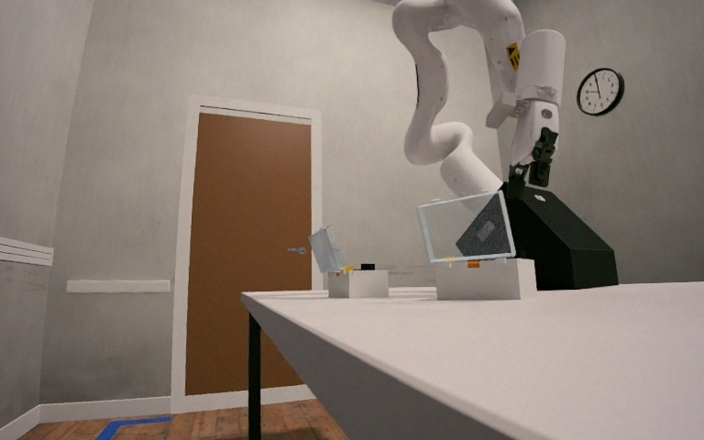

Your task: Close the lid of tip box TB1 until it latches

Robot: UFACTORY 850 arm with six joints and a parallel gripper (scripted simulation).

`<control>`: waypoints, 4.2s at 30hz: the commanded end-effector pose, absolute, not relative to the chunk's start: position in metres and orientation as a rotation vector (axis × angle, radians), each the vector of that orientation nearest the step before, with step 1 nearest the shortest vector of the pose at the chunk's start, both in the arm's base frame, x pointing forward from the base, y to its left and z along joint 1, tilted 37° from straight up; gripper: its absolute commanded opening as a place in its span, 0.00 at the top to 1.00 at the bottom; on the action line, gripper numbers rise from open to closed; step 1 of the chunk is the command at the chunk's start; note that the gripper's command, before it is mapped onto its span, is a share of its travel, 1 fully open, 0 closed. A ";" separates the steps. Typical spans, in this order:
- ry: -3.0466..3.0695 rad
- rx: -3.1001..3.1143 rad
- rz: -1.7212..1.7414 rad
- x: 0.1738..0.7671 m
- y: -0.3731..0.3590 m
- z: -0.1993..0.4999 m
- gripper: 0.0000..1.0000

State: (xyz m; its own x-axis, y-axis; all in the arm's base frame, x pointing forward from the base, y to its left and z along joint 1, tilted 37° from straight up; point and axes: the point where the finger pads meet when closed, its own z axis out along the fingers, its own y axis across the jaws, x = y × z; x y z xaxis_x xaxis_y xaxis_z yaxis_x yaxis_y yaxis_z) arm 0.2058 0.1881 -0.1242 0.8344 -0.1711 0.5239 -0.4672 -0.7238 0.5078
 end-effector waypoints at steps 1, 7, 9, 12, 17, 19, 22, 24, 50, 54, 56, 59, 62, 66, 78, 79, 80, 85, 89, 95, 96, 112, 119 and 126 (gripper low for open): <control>-0.465 2.359 0.594 0.206 0.190 -0.123 1.00; -0.465 2.359 0.594 0.206 0.190 -0.123 1.00; -0.465 2.359 0.594 0.206 0.190 -0.123 1.00; -0.465 2.359 0.594 0.206 0.190 -0.123 1.00; -0.465 2.359 0.594 0.206 0.190 -0.123 1.00; -0.430 2.369 0.571 0.211 0.191 -0.123 1.00; -0.324 2.397 0.499 0.225 0.195 -0.124 1.00; -0.253 2.413 0.451 0.235 0.198 -0.124 1.00; 0.504 2.442 -0.078 0.341 0.227 -0.129 1.00; 0.504 2.442 -0.078 0.360 0.232 -0.130 1.00; 0.504 2.442 -0.078 0.370 0.235 -0.131 1.00; 0.504 2.442 -0.078 0.385 0.239 -0.131 1.00; 0.504 2.442 -0.077 0.399 0.243 -0.132 1.00; 0.504 2.442 -0.077 0.409 0.246 -0.132 1.00; 0.504 2.442 -0.077 0.466 0.261 -0.135 1.00; 0.504 2.442 -0.077 0.471 0.263 -0.135 1.00; 0.504 2.442 -0.077 0.471 0.263 -0.135 1.00; 0.504 2.442 -0.077 0.471 0.263 -0.135 1.00; 0.504 2.442 -0.077 0.471 0.263 -0.135 1.00; 0.504 2.442 -0.077 0.471 0.263 -0.135 1.00; 0.504 2.442 -0.077 0.471 0.263 -0.135 1.00; 0.504 2.442 -0.077 0.472 0.253 -0.149 1.00; 0.504 2.442 -0.077 0.473 0.248 -0.155 1.00; 0.504 2.442 -0.077 0.474 0.241 -0.164 1.00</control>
State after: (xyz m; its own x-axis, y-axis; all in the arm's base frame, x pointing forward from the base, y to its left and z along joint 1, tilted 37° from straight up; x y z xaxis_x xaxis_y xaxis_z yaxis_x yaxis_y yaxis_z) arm 0.4724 0.2434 -0.1600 0.9247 0.3362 -0.1784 0.3749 -0.7238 0.5793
